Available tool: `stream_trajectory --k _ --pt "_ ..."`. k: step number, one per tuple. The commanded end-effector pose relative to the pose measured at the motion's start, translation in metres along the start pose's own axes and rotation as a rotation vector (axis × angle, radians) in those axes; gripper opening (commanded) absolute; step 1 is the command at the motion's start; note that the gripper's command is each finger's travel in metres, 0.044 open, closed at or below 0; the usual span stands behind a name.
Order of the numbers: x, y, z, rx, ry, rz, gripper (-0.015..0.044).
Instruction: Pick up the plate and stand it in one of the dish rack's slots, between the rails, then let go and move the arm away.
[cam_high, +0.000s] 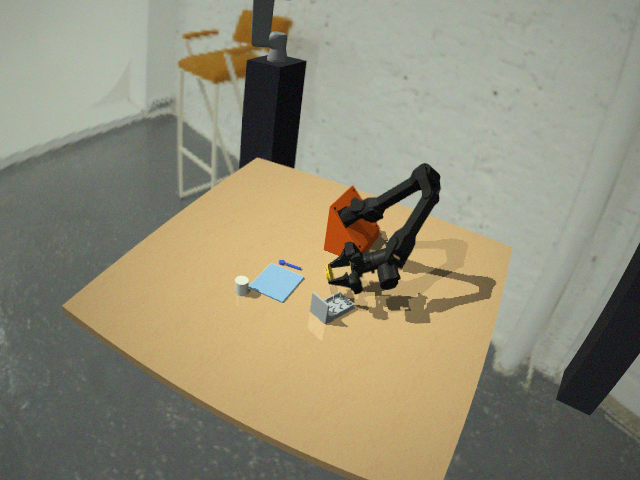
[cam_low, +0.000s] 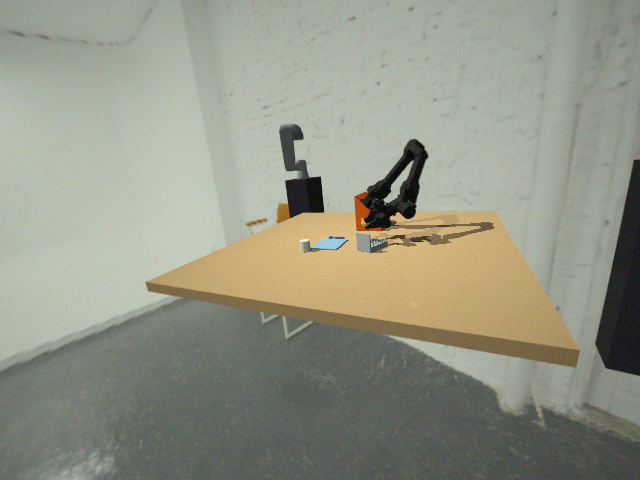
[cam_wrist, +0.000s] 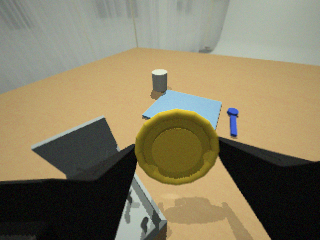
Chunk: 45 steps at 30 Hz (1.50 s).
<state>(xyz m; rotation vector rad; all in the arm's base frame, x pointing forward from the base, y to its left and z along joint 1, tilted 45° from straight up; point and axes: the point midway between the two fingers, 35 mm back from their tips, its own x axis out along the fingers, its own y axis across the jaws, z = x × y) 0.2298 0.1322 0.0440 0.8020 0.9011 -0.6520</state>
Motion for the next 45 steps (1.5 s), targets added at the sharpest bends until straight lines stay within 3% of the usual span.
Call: stream_trajectory --k 1,32,45 --pt "0.000 0.002 -0.003 -0.029 -0.071 0.066 0.0000" --pt "-0.054 0.007 -0.031 -0.077 -0.462 0.643 0.0000" --pt "-0.054 0.008 -0.033 -0.075 -0.468 0.655 0.0000"
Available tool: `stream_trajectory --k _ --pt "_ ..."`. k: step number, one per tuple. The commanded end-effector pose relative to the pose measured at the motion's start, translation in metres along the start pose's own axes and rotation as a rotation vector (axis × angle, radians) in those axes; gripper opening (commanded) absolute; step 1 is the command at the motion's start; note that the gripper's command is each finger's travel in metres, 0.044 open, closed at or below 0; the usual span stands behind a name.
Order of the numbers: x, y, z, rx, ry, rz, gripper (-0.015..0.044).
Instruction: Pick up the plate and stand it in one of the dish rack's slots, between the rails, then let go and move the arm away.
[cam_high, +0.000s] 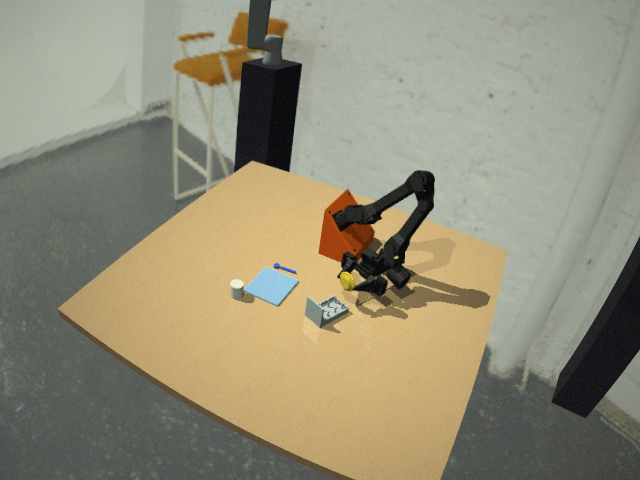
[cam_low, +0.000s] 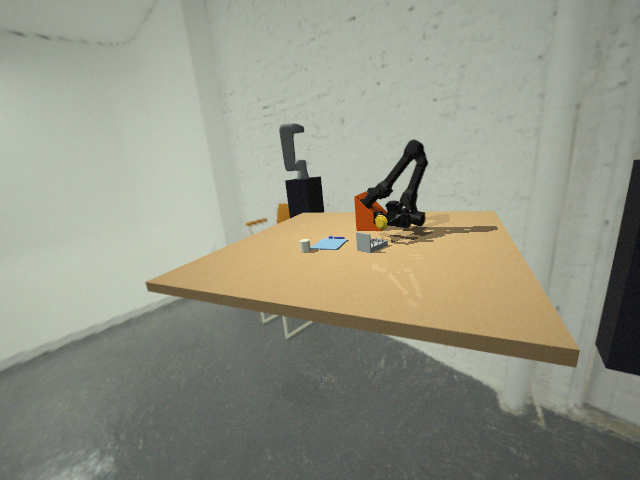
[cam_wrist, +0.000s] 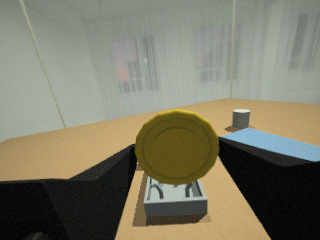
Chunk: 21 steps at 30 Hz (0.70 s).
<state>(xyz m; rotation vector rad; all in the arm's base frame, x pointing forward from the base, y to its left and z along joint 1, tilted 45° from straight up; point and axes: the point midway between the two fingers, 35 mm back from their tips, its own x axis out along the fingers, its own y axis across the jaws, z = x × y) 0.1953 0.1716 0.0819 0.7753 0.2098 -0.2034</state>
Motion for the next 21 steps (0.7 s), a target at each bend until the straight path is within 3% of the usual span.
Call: stream_trajectory --k 1,21 --pt "0.002 0.000 -0.004 0.000 -0.005 0.001 0.0000" --pt "0.026 0.002 -0.028 -0.003 -0.001 0.000 0.0000"
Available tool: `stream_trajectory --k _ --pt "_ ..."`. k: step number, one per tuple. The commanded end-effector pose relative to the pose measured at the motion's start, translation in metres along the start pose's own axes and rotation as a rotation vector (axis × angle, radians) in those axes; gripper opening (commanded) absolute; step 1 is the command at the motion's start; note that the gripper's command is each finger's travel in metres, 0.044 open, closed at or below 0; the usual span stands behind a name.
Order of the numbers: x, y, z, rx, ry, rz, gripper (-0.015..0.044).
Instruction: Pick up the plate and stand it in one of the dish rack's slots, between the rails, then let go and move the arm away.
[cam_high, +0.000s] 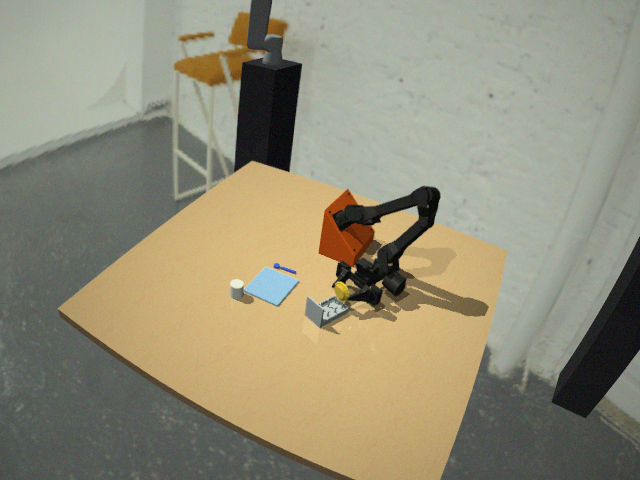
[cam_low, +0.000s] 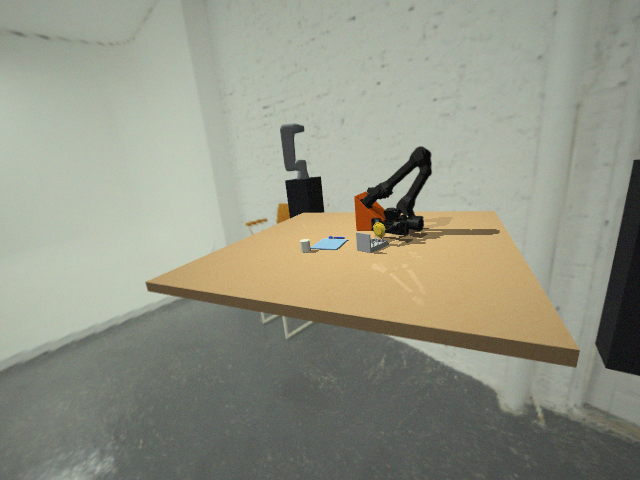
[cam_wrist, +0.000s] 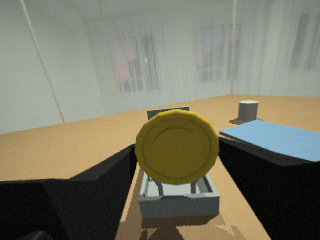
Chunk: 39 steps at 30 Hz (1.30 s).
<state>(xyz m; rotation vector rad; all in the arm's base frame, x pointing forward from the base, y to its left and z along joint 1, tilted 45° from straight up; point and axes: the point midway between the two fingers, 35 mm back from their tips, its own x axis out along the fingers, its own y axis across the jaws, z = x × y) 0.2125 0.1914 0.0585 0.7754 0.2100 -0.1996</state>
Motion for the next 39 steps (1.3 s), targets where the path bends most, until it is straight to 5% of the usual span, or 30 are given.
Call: stream_trajectory --k 1,32,39 --pt "0.007 0.000 0.000 -0.003 -0.002 -0.003 0.0000" --pt "0.021 -0.001 -0.014 -0.009 0.008 -0.002 0.0000" --pt "0.021 0.000 -0.014 -0.004 0.008 -0.001 0.0184"
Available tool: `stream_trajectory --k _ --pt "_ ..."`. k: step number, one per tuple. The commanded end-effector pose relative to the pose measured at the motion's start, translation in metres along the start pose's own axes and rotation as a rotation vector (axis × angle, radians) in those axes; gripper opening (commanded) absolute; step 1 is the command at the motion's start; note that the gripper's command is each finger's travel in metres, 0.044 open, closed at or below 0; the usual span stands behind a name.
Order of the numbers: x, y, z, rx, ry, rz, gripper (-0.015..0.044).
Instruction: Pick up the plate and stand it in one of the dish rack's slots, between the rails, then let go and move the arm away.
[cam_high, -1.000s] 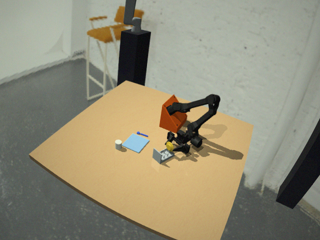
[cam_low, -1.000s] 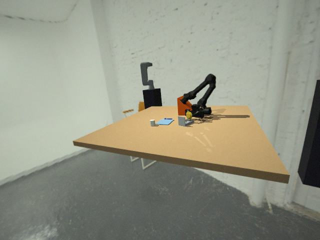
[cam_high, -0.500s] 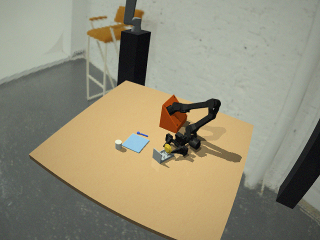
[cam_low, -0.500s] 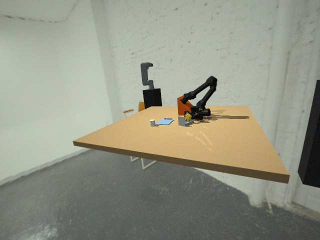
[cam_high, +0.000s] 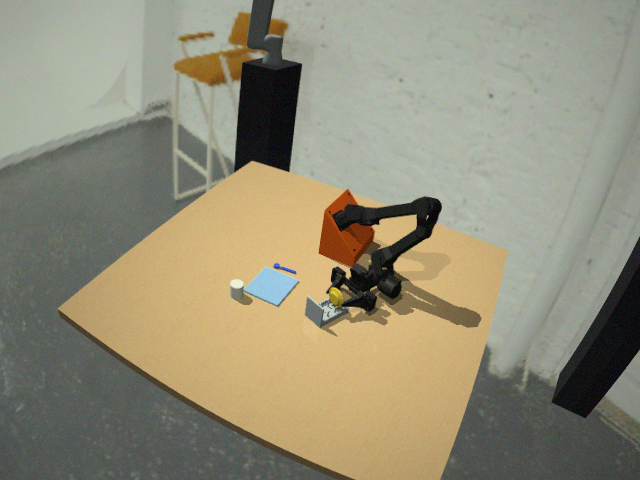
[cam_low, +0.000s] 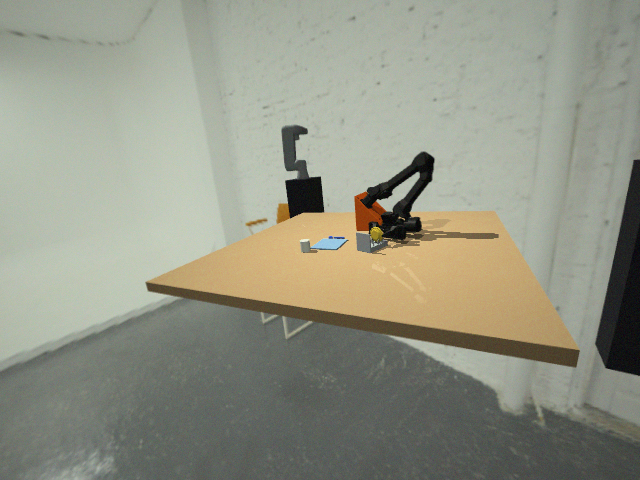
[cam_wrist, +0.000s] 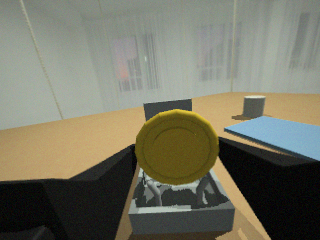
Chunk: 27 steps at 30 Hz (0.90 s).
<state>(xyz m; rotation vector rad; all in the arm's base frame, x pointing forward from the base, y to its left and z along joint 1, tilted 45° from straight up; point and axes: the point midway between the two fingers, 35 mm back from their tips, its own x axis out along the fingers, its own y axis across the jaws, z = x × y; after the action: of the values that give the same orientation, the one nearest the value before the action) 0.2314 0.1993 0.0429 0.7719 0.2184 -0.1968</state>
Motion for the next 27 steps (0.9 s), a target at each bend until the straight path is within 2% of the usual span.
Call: stream_trajectory --k 1,8,17,27 --pt "0.000 0.000 0.000 0.000 0.000 0.000 0.0210" --pt "0.000 0.000 0.000 0.000 0.000 0.000 0.0394" --pt "0.000 0.000 0.001 0.000 0.000 0.000 0.0400" --pt "0.003 0.009 0.081 0.007 -0.006 -0.007 0.0400"
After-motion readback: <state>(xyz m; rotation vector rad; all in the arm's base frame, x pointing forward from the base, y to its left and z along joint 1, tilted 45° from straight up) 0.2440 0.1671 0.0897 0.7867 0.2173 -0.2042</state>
